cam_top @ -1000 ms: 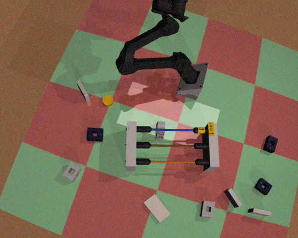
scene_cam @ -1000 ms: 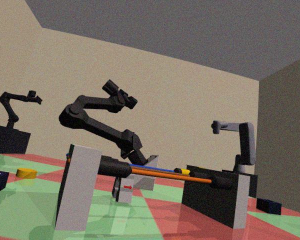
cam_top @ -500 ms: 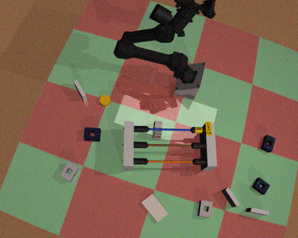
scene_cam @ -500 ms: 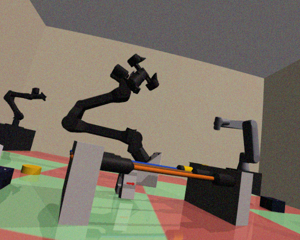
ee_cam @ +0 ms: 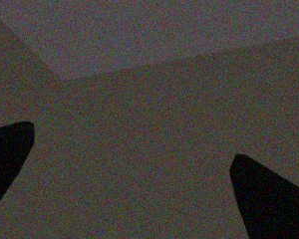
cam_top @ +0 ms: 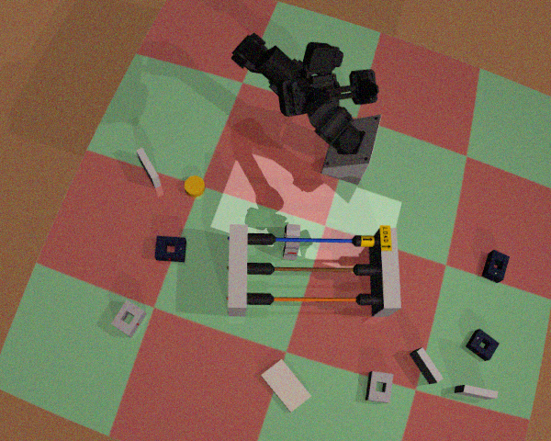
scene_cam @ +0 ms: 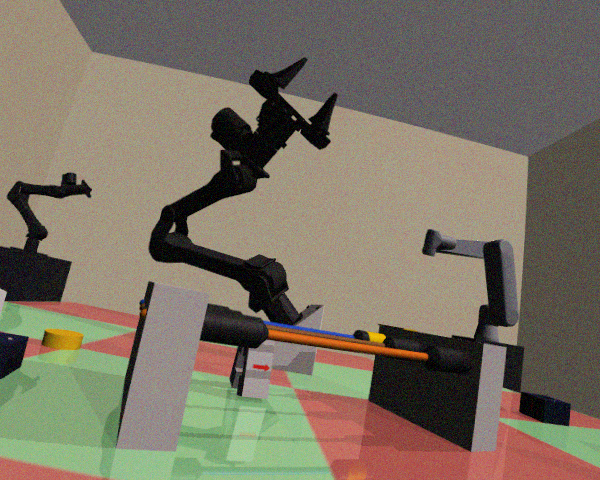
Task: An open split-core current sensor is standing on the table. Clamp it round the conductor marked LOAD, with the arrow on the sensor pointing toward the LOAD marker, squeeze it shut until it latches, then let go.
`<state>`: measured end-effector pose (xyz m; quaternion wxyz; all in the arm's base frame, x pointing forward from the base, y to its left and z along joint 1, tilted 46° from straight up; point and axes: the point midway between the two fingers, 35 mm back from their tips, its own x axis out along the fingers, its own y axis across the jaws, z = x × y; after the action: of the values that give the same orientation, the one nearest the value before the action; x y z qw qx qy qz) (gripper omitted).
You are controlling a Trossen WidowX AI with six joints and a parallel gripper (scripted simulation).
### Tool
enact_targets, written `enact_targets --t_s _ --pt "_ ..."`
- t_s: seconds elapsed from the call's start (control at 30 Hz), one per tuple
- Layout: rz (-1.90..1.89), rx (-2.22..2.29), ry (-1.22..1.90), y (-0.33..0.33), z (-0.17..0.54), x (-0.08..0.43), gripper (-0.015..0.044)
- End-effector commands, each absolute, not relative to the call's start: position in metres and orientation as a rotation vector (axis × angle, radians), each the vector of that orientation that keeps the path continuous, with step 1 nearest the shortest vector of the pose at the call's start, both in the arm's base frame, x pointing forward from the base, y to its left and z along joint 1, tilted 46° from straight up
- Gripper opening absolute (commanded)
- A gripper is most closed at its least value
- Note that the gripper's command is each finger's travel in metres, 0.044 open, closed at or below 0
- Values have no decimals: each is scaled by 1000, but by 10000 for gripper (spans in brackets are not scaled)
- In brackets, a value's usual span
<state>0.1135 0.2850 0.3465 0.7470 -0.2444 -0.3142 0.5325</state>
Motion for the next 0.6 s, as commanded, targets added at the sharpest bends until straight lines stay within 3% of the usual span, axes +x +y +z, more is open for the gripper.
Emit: enact_targets --t_s 0.0,0.3,0.57 --pt "1003 -517 -560 260 345 163 440" --pt "579 -342 -254 163 337 265 440" --pt "140 -85 -79 40 327 312 440"
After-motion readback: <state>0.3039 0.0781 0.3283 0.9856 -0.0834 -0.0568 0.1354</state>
